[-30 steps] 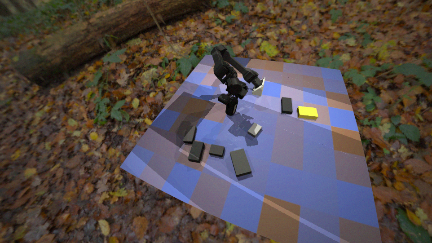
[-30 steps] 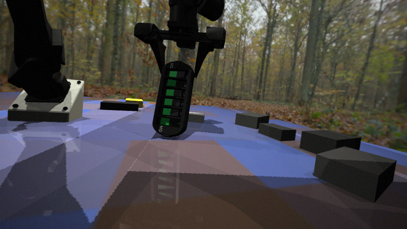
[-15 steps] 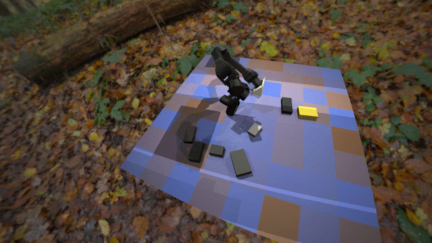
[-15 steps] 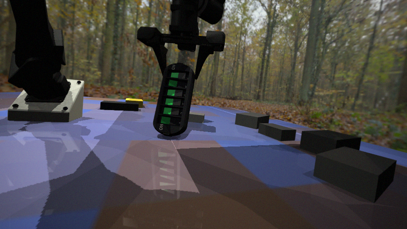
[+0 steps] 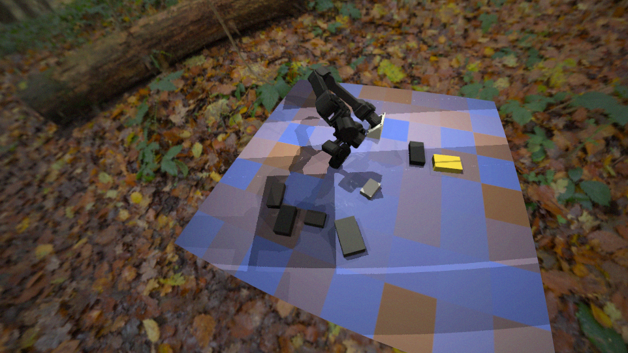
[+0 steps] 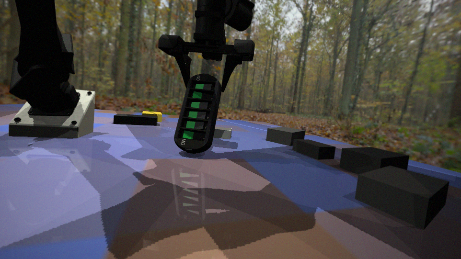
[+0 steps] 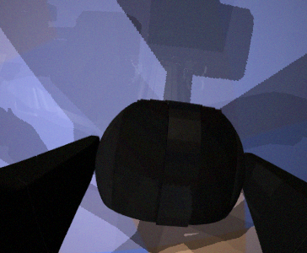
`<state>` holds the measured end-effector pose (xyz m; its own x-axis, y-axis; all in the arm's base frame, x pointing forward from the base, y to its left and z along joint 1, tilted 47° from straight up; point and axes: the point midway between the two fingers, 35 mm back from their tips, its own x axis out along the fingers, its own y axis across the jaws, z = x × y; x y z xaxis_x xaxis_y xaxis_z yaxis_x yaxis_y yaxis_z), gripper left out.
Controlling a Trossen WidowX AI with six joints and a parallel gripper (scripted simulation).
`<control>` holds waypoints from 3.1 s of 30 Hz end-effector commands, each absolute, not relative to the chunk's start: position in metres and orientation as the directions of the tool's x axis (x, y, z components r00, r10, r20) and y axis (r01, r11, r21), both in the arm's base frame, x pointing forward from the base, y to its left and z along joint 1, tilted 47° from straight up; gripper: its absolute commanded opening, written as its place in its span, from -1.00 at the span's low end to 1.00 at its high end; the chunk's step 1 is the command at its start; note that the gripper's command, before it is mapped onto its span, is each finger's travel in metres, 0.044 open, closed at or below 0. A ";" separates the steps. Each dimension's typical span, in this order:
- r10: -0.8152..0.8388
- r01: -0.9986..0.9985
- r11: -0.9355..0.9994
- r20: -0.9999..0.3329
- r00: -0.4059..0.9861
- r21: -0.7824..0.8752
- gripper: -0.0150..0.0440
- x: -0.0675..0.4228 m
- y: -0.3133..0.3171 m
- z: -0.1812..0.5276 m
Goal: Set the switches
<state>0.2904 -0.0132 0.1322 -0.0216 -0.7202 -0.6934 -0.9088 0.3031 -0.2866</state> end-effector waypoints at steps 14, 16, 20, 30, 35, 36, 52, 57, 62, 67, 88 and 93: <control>-0.723 -0.904 0.319 -0.690 -0.039 -0.283 0.65 0.295 -0.013 0.117; -0.723 -0.904 0.319 -0.690 -0.039 -0.283 0.65 0.295 -0.013 0.116; -0.723 -0.904 0.319 -0.690 -0.039 -0.283 0.65 0.297 -0.012 0.113; -0.722 -0.904 0.319 -0.690 -0.039 -0.283 0.65 0.299 -0.010 0.106; -0.722 -0.904 0.319 -0.690 -0.039 -0.283 0.65 0.301 -0.010 0.103; -0.722 -0.904 0.319 -0.690 -0.039 -0.283 0.65 0.301 -0.009 0.102; -0.722 -0.904 0.319 -0.691 -0.038 -0.284 0.65 0.305 -0.008 0.090; -0.722 -0.904 0.319 -0.691 -0.038 -0.284 0.65 0.307 -0.007 0.087; -0.722 -0.904 0.319 -0.691 -0.038 -0.284 0.65 0.308 -0.007 0.083; -0.722 -0.904 0.319 -0.691 -0.038 -0.284 0.65 0.309 -0.007 0.080; -0.722 -0.904 0.319 -0.691 -0.038 -0.285 0.65 0.314 -0.008 0.064; -0.722 -0.904 0.319 -0.691 -0.038 -0.285 0.65 0.315 -0.008 0.061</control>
